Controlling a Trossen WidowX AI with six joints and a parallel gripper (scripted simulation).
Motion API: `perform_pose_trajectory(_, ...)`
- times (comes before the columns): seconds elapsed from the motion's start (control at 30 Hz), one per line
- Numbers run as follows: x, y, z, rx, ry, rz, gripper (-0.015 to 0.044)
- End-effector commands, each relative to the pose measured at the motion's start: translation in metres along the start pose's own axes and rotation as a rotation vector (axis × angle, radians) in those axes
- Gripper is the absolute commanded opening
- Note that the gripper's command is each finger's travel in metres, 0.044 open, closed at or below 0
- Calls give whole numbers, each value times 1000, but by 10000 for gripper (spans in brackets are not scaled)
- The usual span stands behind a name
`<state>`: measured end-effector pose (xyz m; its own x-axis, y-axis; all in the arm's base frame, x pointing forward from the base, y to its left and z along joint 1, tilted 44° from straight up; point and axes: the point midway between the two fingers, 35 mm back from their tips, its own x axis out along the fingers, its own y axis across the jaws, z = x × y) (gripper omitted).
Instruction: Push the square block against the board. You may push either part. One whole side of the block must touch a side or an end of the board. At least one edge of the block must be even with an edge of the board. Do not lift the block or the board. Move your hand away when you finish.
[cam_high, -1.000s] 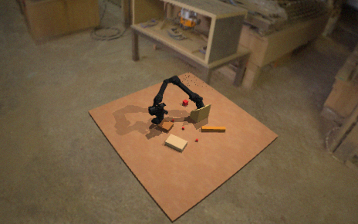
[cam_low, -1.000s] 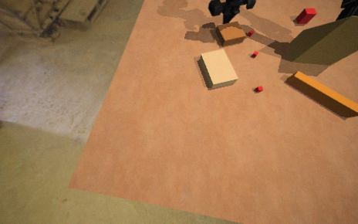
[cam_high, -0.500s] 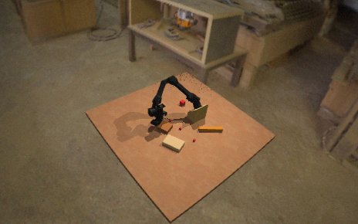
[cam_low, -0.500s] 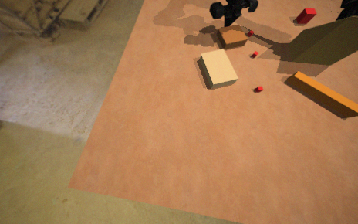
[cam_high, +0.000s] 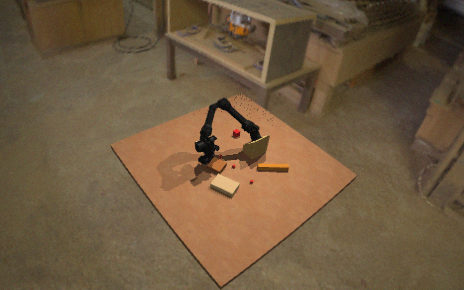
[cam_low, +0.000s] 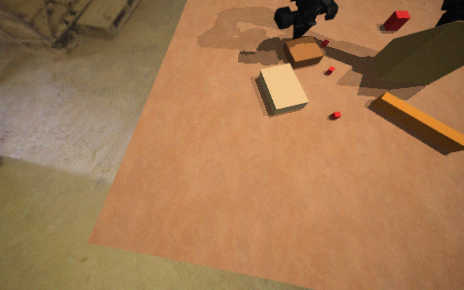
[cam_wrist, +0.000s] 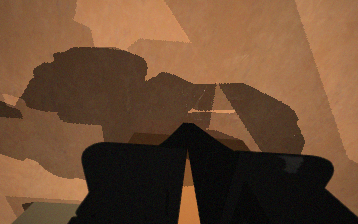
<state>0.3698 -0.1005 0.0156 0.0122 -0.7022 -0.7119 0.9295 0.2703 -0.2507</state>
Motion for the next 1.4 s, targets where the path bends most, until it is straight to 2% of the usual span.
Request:
perform_pose_trajectory(0.0,3,-2,-11,-3,10,-7,0)
perform_pose_trajectory(0.6,3,-6,-38,-4,8,-8,0)
perform_pose_trajectory(1.37,3,-3,-6,-3,7,-7,0)
